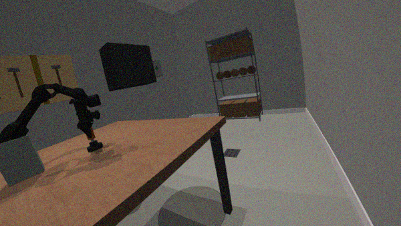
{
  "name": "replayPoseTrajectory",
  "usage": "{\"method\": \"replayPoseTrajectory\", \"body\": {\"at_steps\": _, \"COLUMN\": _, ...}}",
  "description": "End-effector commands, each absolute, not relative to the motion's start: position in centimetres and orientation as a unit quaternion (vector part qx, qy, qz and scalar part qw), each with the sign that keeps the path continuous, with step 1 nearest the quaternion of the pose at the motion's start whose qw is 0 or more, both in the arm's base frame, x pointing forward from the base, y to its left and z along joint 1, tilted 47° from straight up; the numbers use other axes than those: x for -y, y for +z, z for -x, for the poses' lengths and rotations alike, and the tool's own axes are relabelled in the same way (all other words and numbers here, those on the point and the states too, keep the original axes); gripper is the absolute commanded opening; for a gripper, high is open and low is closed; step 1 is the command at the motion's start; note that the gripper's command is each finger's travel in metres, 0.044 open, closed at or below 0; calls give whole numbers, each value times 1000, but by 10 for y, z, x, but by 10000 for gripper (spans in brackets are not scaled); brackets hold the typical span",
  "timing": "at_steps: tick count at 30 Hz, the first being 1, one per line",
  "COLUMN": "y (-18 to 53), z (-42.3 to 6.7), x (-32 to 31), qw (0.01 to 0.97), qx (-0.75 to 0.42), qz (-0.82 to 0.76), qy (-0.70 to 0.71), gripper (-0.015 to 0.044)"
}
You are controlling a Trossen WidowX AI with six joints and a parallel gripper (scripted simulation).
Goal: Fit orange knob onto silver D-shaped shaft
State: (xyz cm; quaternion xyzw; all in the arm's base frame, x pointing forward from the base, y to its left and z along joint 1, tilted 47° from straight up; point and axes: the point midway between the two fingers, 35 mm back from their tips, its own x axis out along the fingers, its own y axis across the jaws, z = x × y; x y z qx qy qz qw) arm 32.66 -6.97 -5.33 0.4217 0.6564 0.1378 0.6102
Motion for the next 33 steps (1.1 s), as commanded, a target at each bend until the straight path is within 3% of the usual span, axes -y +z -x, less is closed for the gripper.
{"method": "replayPoseTrajectory", "body": {"at_steps": 1, "y": -54, "z": -326, "x": 69, "qw": 609, "qx": -657, "qz": -423, "qy": 136, "gripper": 0}}
{"method": "replayPoseTrajectory", "body": {"at_steps": 33, "y": -53, "z": -327, "x": 69, "qw": 562, "qx": -668, "qz": -484, "qy": 67, "gripper": 0}}
